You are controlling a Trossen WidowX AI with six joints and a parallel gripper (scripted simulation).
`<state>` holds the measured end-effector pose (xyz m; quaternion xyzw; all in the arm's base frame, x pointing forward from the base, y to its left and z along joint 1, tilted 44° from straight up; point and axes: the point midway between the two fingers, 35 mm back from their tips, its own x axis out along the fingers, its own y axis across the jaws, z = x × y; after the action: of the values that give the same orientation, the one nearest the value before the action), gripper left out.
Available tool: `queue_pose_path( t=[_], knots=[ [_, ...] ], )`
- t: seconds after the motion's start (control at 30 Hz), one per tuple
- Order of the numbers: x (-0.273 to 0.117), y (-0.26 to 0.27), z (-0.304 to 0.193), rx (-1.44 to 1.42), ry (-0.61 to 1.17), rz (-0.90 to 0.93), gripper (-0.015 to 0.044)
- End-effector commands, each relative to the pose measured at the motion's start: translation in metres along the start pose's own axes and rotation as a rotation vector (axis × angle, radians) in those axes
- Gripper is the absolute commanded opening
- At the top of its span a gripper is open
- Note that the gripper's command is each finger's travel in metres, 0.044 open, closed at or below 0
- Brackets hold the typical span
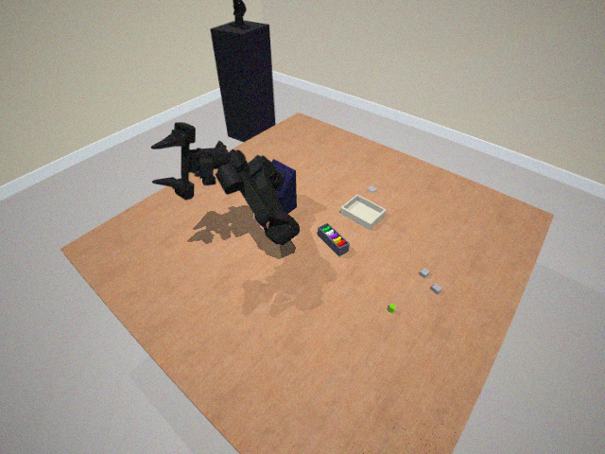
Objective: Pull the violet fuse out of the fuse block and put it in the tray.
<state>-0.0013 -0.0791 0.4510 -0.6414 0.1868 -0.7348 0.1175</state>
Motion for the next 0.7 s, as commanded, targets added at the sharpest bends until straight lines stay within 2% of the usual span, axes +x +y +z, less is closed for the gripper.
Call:
queue_pose_path(
  t=[0.0, 0.2, 0.37, 0.67],
  knots=[
    [0.0, -0.002, -0.002, -0.005, 0.007, -0.007, 0.0374],
    [0.0, -0.06, -0.056, -0.172, 0.22, -0.226, 0.0216],
    [-0.022, -0.123, -0.093, -0.349, 0.42, -0.44, 0.0085],
    [-0.106, -0.235, -0.107, -0.692, 0.783, -0.848, 0.0074]
  ],
)
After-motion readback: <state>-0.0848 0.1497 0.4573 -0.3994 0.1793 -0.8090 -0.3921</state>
